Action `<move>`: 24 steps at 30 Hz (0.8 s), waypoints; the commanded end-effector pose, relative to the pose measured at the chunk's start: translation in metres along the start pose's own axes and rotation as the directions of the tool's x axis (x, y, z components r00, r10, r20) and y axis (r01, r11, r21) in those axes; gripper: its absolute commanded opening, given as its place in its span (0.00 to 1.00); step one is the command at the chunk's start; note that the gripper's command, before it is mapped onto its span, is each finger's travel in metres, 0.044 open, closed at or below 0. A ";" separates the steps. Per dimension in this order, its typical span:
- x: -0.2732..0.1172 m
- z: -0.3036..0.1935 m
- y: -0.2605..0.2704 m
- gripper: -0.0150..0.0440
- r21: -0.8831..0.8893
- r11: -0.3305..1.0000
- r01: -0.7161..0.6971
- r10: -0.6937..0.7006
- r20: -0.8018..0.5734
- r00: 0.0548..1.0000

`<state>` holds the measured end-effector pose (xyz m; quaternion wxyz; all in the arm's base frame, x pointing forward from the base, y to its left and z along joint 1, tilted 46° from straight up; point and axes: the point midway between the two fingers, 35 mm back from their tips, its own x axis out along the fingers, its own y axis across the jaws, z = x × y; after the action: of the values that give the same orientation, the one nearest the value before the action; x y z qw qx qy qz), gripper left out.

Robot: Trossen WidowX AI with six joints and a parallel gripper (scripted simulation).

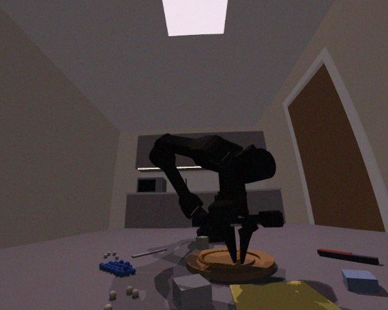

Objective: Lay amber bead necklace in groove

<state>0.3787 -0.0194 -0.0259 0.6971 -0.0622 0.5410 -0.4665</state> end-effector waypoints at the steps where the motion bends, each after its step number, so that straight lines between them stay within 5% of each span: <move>1: 0.000 0.000 0.000 0.25 0.001 1.000 0.000 0.000 0.000 1.000; 24: -0.006 -0.001 0.000 0.25 -0.009 1.000 0.004 -0.004 0.002 1.000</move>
<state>0.3775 -0.0162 -0.0234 0.6957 -0.0685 0.5442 -0.4639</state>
